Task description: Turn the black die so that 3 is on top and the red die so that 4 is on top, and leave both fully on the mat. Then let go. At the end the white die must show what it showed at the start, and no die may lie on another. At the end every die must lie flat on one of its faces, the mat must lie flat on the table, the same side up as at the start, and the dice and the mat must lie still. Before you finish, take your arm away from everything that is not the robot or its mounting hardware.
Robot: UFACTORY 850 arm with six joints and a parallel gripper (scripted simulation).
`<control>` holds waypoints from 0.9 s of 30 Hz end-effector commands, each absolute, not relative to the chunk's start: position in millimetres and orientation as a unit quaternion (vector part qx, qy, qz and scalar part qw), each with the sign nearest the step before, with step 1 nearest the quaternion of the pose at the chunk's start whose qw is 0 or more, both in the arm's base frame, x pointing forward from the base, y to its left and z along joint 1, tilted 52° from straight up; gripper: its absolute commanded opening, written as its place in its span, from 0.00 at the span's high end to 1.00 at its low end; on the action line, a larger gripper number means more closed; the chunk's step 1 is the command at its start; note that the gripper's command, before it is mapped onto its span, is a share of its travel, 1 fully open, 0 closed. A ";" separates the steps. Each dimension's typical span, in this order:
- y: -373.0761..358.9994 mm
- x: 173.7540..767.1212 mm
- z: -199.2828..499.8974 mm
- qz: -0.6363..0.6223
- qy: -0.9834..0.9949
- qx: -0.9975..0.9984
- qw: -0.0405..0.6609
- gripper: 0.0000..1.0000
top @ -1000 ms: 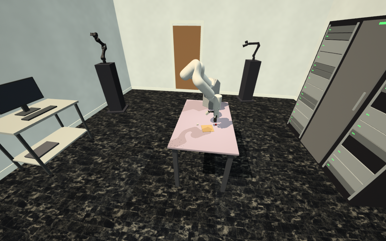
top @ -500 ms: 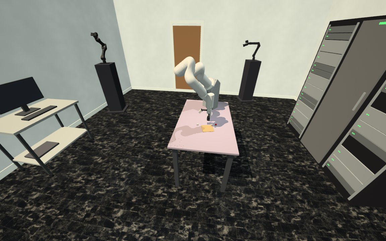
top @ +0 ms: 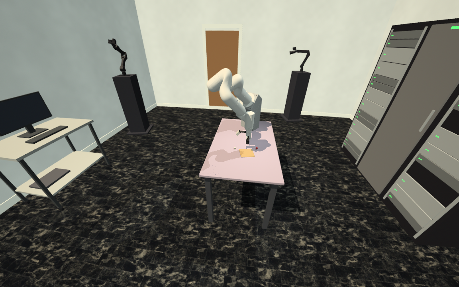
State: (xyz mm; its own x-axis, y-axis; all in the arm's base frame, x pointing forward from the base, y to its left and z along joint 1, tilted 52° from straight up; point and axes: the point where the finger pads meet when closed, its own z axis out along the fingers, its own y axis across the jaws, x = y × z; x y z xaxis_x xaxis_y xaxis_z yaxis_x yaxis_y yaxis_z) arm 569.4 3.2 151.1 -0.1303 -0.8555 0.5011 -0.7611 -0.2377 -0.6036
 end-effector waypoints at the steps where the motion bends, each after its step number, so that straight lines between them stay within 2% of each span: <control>1: -2.3 577.4 143.7 -0.432 0.615 -0.657 0.055 0.89; 27: -38.5 627.4 96.7 -0.432 0.615 -0.657 0.055 0.89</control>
